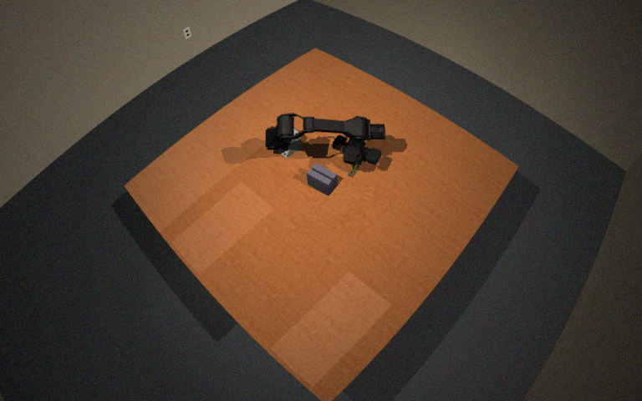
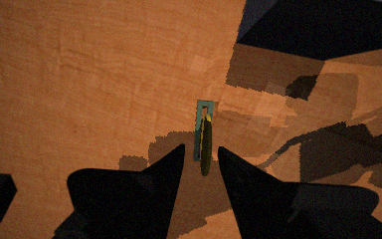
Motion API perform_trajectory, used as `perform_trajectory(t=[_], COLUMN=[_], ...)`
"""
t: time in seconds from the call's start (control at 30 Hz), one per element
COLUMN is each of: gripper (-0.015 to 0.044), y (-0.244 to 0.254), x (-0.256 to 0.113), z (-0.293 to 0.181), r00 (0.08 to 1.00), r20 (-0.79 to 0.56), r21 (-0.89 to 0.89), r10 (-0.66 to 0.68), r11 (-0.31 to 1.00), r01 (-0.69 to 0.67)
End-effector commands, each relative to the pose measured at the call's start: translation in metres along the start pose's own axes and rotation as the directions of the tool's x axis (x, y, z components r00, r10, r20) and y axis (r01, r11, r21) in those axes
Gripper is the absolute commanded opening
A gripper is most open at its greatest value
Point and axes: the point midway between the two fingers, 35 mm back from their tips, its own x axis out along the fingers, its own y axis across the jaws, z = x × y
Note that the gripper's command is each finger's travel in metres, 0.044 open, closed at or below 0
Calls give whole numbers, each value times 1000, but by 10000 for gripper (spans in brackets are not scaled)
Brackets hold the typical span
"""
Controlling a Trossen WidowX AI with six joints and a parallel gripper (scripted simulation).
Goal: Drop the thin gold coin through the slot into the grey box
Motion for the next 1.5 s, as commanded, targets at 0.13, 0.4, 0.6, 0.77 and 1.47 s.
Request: perform_trajectory(t=[0.13,0.4,0.6,0.77,1.47], gripper=[161,161,161,29,0], y=[-2,-3,-4,-4,0], x=[14,27,34,34,16], z=[0,1,1,1,-3], r00=[1000,1000,1000,1000,1000], r20=[6,8,8,8,6], r21=[-6,-6,-6,-6,-44], r10=[-2,-2,-3,-3,22], r11=[1000,1000,1000,1000,999], r01=[2,2,3,3,-21])
